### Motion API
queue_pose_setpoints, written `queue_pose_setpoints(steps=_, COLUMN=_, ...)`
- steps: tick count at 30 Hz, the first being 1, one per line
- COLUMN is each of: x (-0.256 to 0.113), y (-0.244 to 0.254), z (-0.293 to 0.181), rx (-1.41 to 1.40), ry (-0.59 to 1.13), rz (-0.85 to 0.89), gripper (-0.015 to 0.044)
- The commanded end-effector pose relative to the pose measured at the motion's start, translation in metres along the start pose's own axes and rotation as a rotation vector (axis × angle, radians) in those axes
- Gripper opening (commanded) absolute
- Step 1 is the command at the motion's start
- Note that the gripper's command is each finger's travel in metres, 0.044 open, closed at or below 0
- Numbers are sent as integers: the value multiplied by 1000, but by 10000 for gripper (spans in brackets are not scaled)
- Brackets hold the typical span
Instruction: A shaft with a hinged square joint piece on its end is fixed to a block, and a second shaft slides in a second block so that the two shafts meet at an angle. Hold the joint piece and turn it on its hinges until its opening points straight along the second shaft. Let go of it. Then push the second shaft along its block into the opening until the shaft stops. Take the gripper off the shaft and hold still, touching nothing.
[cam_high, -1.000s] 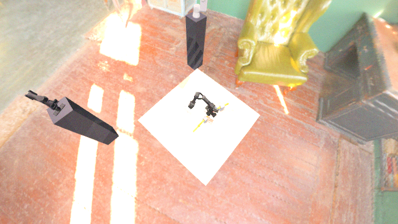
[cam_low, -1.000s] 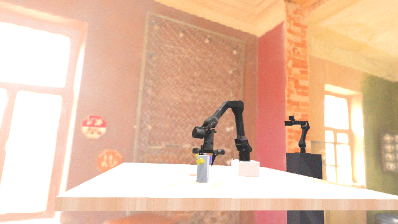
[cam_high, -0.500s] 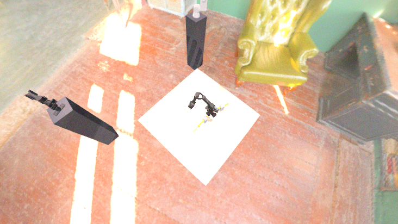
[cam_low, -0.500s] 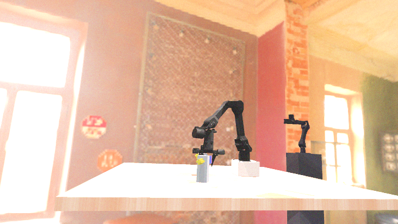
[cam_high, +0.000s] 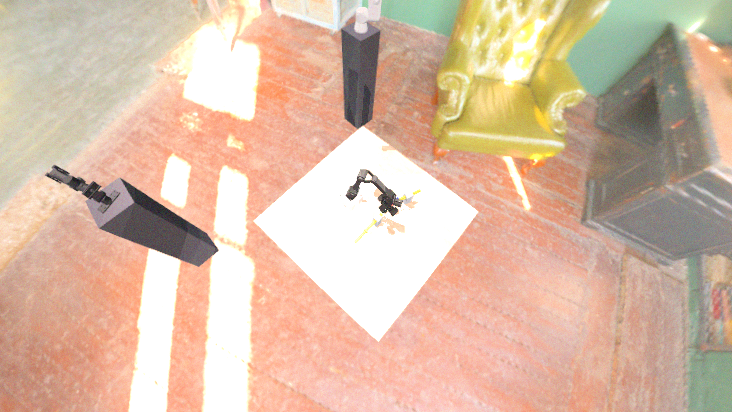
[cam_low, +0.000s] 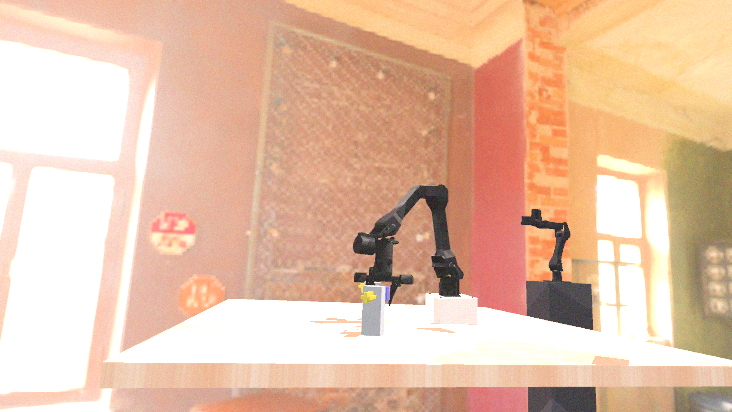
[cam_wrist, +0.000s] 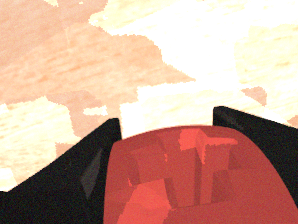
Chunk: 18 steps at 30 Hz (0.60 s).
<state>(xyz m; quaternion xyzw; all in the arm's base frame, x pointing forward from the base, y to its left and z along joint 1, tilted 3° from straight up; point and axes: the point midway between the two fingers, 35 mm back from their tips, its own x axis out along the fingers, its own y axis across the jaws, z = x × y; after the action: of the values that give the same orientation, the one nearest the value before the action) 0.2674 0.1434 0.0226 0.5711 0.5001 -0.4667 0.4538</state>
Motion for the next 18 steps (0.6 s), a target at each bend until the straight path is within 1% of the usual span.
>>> queue_pose_setpoints(steps=1, x=0, y=0, z=0, rx=0, ry=0, rz=0, gripper=147)
queue_pose_setpoints(steps=6, x=0, y=0, z=0, rx=0, ry=0, rz=0, gripper=147)
queue_pose_setpoints(steps=11, x=0, y=0, z=0, rx=0, ry=0, rz=0, gripper=16)
queue_pose_setpoints(steps=12, x=0, y=0, z=0, rx=0, ry=0, rz=0, gripper=0)
queue_pose_setpoints(steps=18, x=0, y=1, z=0, rx=-11, ry=-7, rz=-1, gripper=0)
